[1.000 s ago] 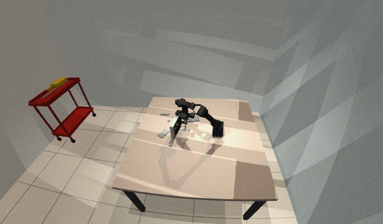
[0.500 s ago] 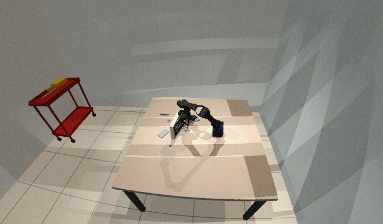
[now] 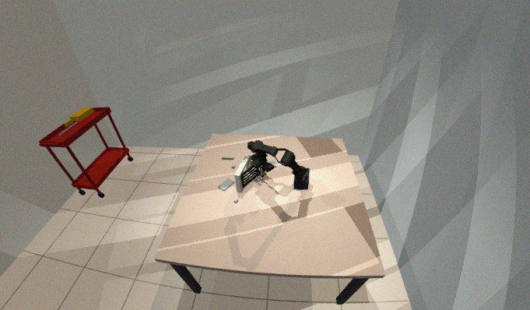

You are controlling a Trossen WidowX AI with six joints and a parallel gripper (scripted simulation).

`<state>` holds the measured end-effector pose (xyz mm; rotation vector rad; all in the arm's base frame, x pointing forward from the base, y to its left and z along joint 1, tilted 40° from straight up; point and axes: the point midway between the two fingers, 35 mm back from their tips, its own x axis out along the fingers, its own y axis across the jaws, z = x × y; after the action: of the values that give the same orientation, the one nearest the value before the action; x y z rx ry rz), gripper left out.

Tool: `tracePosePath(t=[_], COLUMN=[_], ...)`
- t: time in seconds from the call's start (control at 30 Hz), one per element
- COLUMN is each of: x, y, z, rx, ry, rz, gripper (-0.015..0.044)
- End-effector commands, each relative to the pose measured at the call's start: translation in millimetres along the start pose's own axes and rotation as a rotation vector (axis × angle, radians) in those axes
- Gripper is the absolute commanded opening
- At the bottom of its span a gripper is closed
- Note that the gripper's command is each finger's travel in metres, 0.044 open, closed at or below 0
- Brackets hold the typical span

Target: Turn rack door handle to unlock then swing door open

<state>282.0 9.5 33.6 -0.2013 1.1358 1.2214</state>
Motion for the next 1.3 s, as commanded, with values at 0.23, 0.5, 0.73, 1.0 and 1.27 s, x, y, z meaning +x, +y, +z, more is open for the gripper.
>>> tracePosePath(t=[0.23,0.5,0.73,1.0,1.27], x=[0.1,0.2,0.2,0.1,-0.1], y=[27.6,45.5,59.8,73.6,86.2], z=[8.4,16.6,25.5,36.2,48.5], rx=[0.202,0.326,0.431,0.540,0.650], ry=[-0.007,-0.007,-0.007,-0.008,-0.008], rz=[-0.001,0.001,0.002,0.003,0.004], gripper=[0.0009,0.0009,0.0009,0.0009,0.0009])
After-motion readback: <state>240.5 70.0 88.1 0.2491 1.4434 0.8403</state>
